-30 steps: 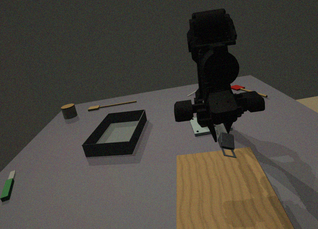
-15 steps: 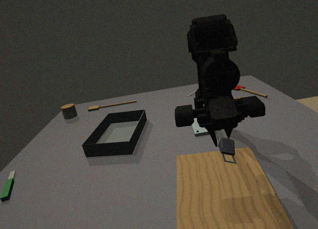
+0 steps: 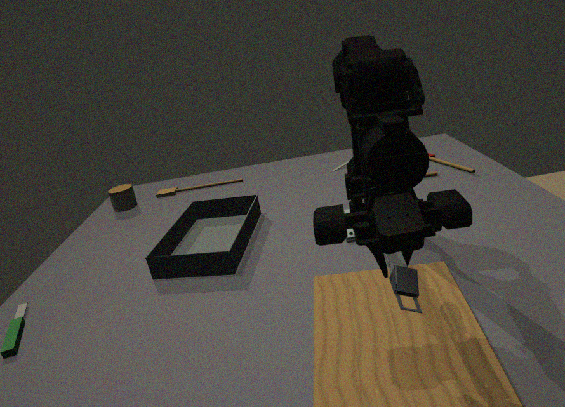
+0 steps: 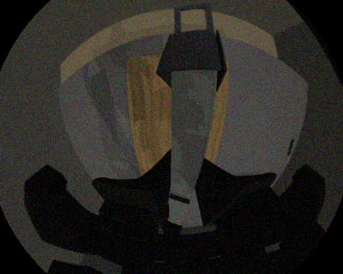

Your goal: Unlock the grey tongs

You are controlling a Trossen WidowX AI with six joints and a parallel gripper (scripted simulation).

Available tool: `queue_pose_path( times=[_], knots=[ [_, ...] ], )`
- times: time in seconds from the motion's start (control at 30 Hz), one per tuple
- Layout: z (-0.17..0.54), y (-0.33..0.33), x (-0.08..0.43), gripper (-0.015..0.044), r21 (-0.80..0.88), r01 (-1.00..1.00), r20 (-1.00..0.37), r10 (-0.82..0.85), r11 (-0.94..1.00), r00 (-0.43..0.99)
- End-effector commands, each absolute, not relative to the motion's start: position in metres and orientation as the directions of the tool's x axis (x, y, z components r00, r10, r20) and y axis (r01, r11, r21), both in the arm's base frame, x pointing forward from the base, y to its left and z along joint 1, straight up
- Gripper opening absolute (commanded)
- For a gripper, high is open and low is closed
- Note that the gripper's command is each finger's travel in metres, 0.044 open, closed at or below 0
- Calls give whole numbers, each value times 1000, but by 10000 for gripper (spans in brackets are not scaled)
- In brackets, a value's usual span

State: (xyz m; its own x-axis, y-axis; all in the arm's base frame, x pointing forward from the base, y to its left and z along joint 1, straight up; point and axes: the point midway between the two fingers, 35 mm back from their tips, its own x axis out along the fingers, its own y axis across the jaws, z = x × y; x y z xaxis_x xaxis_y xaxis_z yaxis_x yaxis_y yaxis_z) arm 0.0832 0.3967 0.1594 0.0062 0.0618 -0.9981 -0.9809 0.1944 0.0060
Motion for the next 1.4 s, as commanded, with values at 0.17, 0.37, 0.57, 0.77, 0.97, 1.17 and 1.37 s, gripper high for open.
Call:
queue_pose_path(
  times=[0.17,0.37,0.57,0.77,0.97,1.17,1.37],
  knots=[
    [145,398,84,-150,0,-981,-998,58,192,11],
    [135,399,84,-150,0,-981,-998,56,192,11],
    [125,399,84,-150,0,-981,-998,55,192,11],
    [115,399,84,-150,0,-981,-999,53,192,10],
    [105,398,84,-150,0,-981,-999,52,192,10],
    [95,397,84,-150,0,-981,-999,50,192,10],
    [85,396,84,-150,0,-981,-999,48,192,10]
  ],
)
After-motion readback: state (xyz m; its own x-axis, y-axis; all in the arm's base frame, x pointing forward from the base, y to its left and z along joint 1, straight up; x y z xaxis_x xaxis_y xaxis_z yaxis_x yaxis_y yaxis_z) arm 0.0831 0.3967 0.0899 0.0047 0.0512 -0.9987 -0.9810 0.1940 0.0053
